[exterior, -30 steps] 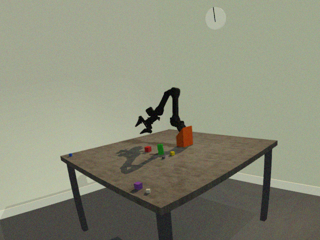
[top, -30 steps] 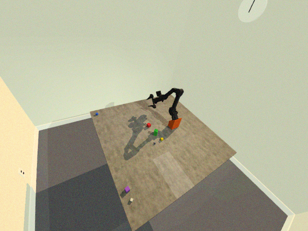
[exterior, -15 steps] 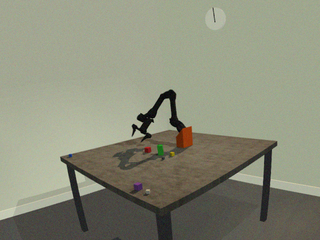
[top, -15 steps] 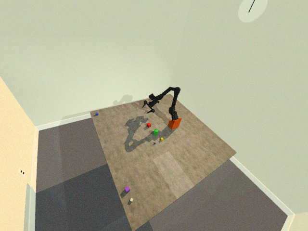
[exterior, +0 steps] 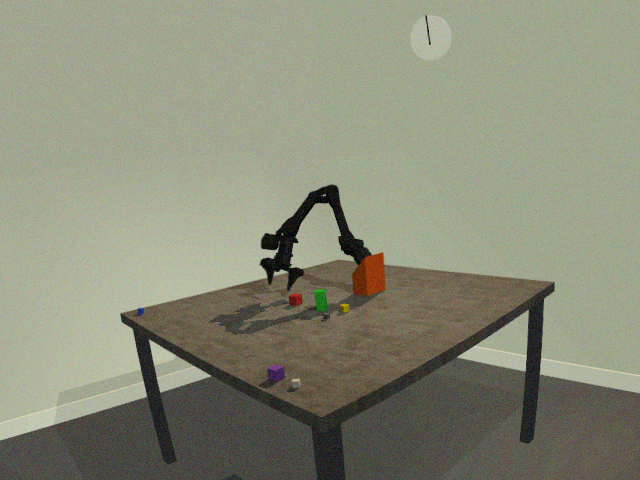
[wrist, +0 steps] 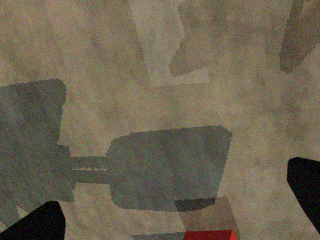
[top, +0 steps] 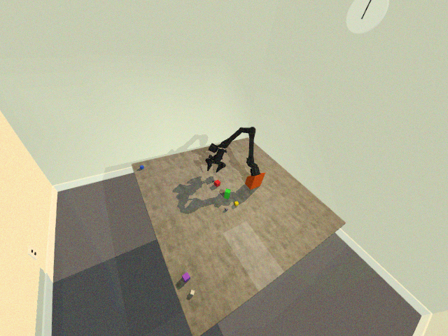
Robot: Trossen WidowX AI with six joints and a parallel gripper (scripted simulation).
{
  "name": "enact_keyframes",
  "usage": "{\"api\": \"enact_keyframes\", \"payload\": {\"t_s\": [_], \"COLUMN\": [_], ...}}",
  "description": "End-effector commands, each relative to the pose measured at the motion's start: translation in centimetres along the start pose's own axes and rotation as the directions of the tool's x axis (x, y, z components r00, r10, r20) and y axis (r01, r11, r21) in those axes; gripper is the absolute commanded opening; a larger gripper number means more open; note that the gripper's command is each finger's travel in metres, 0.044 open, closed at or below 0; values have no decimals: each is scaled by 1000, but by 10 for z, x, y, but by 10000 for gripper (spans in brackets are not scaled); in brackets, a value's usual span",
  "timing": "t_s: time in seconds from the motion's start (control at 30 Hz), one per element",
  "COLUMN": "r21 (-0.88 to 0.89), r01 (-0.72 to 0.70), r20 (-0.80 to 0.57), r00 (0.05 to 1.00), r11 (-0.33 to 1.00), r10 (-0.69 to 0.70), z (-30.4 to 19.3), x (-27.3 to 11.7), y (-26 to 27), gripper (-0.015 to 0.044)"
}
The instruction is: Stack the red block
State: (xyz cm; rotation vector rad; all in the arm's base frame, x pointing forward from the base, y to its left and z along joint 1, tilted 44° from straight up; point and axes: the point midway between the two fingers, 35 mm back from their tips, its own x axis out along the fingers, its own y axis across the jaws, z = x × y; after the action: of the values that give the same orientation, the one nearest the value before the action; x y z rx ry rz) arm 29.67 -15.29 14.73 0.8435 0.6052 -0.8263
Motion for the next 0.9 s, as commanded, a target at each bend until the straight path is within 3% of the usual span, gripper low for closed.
{"api": "enact_keyframes", "payload": {"t_s": [0.0, 0.23, 0.47, 0.77, 0.87], "r21": [-249, -629, -907, -973, -962], "r01": [86, 161, 162, 87, 79], "r20": [-47, -60, 4, 176, 191], "r00": [994, 965, 926, 880, 877], "r11": [965, 760, 388, -215, -260], "r10": [-101, -254, -378, -442, -442], "z": [-26, -63, -94, -126, -128], "x": [7, 8, 1, -16, -18], "y": [6, 13, 20, 32, 33], "gripper": [440, 440, 440, 440, 440]}}
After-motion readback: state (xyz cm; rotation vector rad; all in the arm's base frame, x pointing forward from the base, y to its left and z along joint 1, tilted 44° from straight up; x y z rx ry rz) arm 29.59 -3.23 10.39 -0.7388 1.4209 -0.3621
